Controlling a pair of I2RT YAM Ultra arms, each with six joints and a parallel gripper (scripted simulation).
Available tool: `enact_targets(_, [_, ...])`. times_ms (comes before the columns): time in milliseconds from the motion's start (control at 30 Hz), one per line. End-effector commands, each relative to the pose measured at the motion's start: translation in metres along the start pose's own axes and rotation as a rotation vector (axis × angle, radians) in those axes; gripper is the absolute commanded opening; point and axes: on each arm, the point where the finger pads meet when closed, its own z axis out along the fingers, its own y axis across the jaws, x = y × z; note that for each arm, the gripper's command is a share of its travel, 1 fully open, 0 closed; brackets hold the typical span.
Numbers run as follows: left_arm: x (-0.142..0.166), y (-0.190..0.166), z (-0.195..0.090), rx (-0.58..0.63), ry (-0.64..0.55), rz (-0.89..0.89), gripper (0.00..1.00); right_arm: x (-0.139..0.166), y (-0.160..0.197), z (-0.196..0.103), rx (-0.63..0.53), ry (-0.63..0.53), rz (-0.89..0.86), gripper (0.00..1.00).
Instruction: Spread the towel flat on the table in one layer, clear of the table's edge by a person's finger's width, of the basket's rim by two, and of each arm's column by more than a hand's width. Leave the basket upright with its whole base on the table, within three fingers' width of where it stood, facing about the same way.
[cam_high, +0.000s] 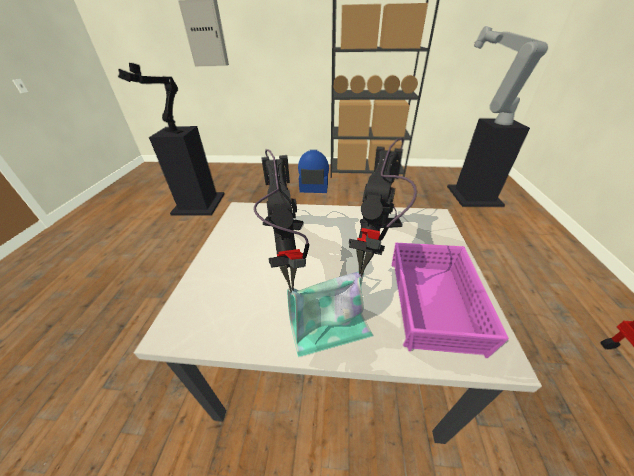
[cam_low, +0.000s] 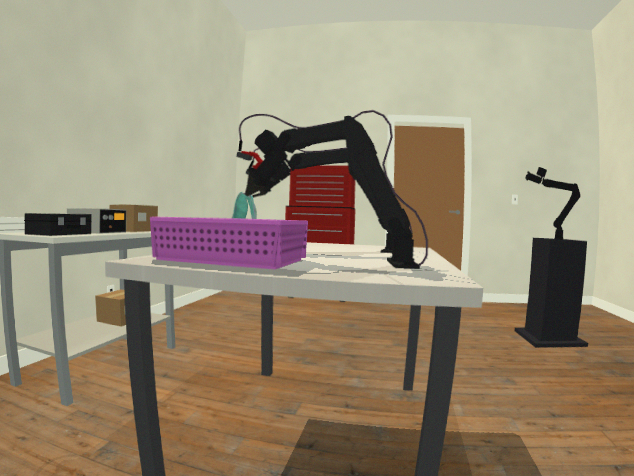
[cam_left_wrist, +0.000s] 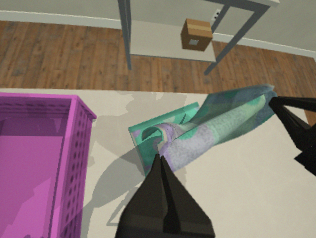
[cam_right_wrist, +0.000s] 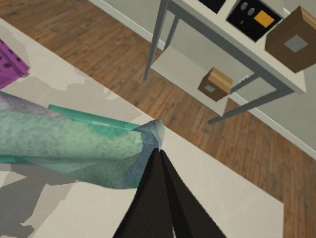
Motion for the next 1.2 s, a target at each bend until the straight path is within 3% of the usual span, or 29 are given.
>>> enact_targets(0, [0.007, 0.011, -0.017, -0.027, 0.037, -0.005, 0.0, 0.009, -0.013, -0.005, 0.033, 0.068, 0.006, 0.0])
enact_targets(33, [0.035, -0.008, -0.01, -0.004, 0.122, 0.022, 0.0, 0.023, -0.014, -0.014, 0.034, 0.135, 0.008, 0.0])
enact_targets(100, [0.035, -0.008, -0.01, -0.004, 0.122, 0.022, 0.0, 0.03, -0.014, -0.008, 0.034, 0.155, 0.008, 0.0])
enact_targets(133, [0.055, -0.017, -0.007, 0.007, 0.149, 0.035, 0.0, 0.056, -0.015, -0.019, 0.036, 0.223, 0.01, 0.0])
enact_targets(200, [0.055, -0.017, -0.007, 0.007, 0.149, 0.035, 0.0, 0.056, -0.015, -0.019, 0.036, 0.223, 0.01, 0.0])
enact_targets(233, [0.069, -0.025, -0.003, 0.019, 0.123, 0.049, 0.0, 0.078, -0.016, -0.022, 0.037, 0.285, 0.013, 0.0])
enact_targets(400, [0.09, -0.032, 0.0, 0.029, 0.123, 0.06, 0.0, 0.094, -0.018, -0.023, 0.04, 0.279, 0.015, 0.0])
enact_targets(433, [0.11, -0.043, 0.003, 0.044, 0.123, 0.078, 0.0, 0.116, -0.019, -0.025, 0.042, 0.279, 0.017, 0.0])
enact_targets(567, [0.109, -0.033, 0.003, 0.031, 0.123, 0.063, 0.0, 0.116, -0.019, -0.025, 0.042, 0.279, 0.017, 0.0])
enact_targets(600, [0.13, -0.051, 0.005, 0.057, 0.124, 0.093, 0.0, 0.138, -0.021, -0.027, 0.044, 0.28, 0.019, 0.0])
enact_targets(667, [0.13, -0.051, 0.005, 0.057, 0.124, 0.093, 0.0, 0.138, -0.021, -0.027, 0.044, 0.28, 0.019, 0.0])
enact_targets(700, [0.149, -0.059, 0.008, 0.07, 0.124, 0.109, 0.0, 0.159, -0.022, -0.03, 0.047, 0.28, 0.022, 0.0])
enact_targets(767, [0.148, -0.056, 0.011, 0.071, 0.134, 0.098, 0.0, 0.159, -0.022, -0.03, 0.047, 0.28, 0.022, 0.0])
enact_targets(800, [0.167, -0.067, 0.01, 0.083, 0.124, 0.124, 0.0, 0.178, -0.023, -0.032, 0.049, 0.28, 0.024, 0.0])
enact_targets(867, [0.166, -0.064, 0.014, 0.084, 0.135, 0.114, 0.0, 0.178, -0.023, -0.032, 0.049, 0.28, 0.024, 0.0])
enact_targets(900, [0.184, -0.074, 0.013, 0.096, 0.124, 0.139, 0.0, 0.197, -0.024, -0.034, 0.051, 0.281, 0.026, 0.0])
enact_targets(967, [0.184, -0.074, 0.013, 0.096, 0.124, 0.139, 0.0, 0.197, -0.024, -0.034, 0.051, 0.281, 0.026, 0.0])
enact_targets(1000, [0.199, -0.081, 0.015, 0.108, 0.124, 0.154, 0.0, 0.213, -0.025, -0.036, 0.054, 0.281, 0.028, 0.0])
enact_targets(1133, [0.198, -0.072, 0.016, 0.095, 0.125, 0.138, 0.0, 0.213, -0.025, -0.036, 0.054, 0.281, 0.028, 0.0])
enact_targets(1167, [0.213, -0.086, 0.017, 0.119, 0.125, 0.167, 0.0, 0.228, -0.026, -0.038, 0.056, 0.281, 0.03, 0.0])
